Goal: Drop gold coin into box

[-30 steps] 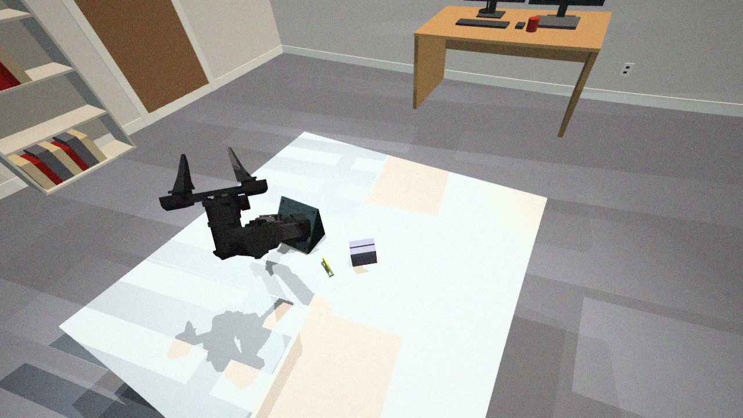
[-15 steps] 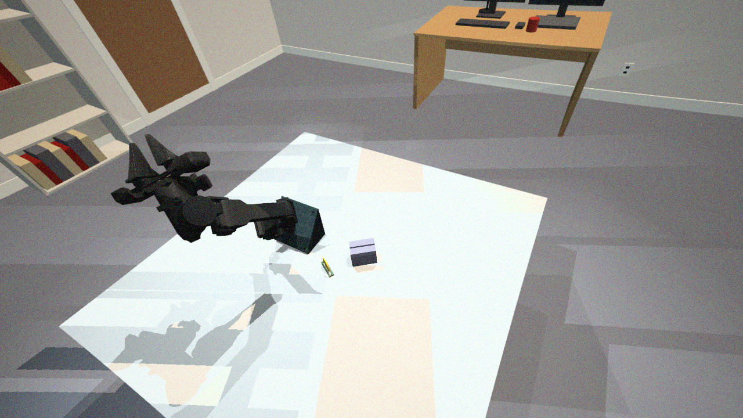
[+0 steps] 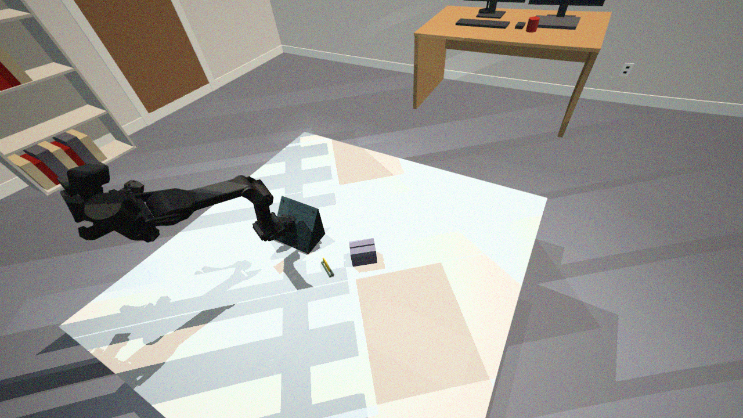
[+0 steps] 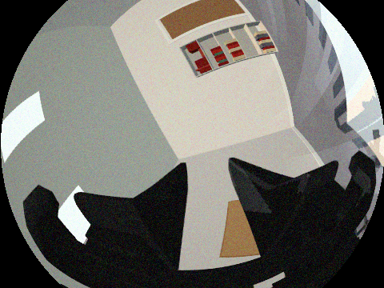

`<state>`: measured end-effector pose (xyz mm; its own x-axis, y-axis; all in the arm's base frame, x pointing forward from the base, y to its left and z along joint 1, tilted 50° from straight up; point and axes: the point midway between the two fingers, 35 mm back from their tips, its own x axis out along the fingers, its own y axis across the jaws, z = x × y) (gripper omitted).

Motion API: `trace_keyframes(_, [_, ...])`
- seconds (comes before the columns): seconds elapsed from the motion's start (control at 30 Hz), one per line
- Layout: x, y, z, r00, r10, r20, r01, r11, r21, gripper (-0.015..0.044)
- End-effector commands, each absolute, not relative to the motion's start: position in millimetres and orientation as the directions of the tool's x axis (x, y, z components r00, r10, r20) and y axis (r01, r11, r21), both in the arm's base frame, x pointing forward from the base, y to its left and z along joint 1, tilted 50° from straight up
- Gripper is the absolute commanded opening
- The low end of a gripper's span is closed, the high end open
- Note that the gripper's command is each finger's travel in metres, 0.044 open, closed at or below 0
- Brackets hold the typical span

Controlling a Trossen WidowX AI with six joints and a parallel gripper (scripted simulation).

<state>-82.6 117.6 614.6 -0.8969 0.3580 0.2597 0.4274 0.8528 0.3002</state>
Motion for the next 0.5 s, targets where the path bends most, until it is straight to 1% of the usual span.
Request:
trace_keyframes(0.0, [-115.1, 74.1, 607.9, -0.949, 0.209, 0.237, 0.298, 0.842, 0.449, 0.0161])
trace_keyframes(0.1, [-136.9, 28.2, 598.2, -0.977, 0.052, 0.206, 0.165, 0.797, 0.581, 0.0161])
trace_keyframes(0.23, [-150.8, -36.7, 580.3, -0.975, -0.158, 0.153, 0.005, 0.678, 0.735, 0.0161])
trace_keyframes(0.33, [-149.8, -85.8, 563.2, -0.945, -0.310, 0.104, -0.090, 0.552, 0.829, 0.0161])
trace_keyframes(0.47, [-133.1, -148.7, 535.6, -0.869, -0.494, 0.025, -0.169, 0.345, 0.923, 0.0161])
